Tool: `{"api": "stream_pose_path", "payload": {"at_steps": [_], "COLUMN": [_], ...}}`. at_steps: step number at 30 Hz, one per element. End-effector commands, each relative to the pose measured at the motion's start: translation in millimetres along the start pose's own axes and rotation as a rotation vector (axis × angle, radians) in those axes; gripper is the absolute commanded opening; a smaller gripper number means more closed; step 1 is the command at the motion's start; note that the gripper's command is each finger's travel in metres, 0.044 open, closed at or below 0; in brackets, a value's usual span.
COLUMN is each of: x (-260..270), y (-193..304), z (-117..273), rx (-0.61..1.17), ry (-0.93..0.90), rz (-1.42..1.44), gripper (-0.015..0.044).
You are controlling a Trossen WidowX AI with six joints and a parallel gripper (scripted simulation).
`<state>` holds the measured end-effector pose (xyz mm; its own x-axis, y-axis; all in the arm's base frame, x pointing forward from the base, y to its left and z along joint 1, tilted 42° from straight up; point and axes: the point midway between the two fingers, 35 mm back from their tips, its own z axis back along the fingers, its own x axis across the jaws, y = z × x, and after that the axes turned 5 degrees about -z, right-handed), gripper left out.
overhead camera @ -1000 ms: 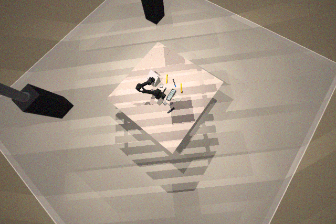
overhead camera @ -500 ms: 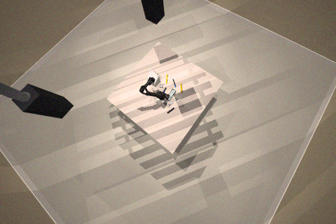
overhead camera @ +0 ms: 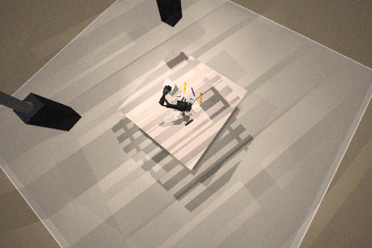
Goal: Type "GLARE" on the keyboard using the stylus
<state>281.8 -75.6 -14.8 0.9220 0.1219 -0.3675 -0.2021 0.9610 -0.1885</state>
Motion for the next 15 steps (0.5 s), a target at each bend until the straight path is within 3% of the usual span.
{"api": "stream_pose_path", "payload": {"at_steps": [1,15], "x": [11,44], "y": [13,55], "z": [2,9], "rx": [0.086,0.357], "ry": [0.016,0.067], "rz": [0.043,0.145], "gripper": [0.0000,0.0000]}}
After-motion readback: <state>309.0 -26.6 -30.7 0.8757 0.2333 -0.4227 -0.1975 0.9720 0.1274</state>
